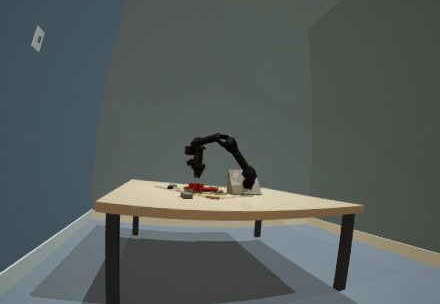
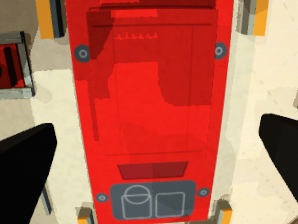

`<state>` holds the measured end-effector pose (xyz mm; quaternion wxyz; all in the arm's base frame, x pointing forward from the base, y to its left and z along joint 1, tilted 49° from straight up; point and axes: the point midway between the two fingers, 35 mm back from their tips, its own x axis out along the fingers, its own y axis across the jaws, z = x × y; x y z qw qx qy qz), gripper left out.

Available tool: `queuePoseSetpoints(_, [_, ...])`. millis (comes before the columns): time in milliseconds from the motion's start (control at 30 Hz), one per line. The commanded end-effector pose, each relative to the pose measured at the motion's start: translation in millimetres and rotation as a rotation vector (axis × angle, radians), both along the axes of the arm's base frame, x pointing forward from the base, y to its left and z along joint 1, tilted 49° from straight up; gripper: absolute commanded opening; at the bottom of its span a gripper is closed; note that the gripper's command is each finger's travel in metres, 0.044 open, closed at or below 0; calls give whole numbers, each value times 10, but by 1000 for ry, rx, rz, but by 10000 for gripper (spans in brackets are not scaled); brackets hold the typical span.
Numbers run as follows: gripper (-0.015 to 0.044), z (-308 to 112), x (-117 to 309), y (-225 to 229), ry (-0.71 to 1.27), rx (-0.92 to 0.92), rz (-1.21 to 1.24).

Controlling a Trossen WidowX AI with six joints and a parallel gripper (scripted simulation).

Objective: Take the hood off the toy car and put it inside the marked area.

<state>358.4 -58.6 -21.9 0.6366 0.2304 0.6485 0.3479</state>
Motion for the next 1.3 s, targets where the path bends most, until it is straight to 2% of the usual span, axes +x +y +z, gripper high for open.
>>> queuePoseSetpoints(0, [440, -30, -16, 29, 8, 5, -5])
queuePoseSetpoints(1267, [440, -182, -23, 201, 7, 6, -5])
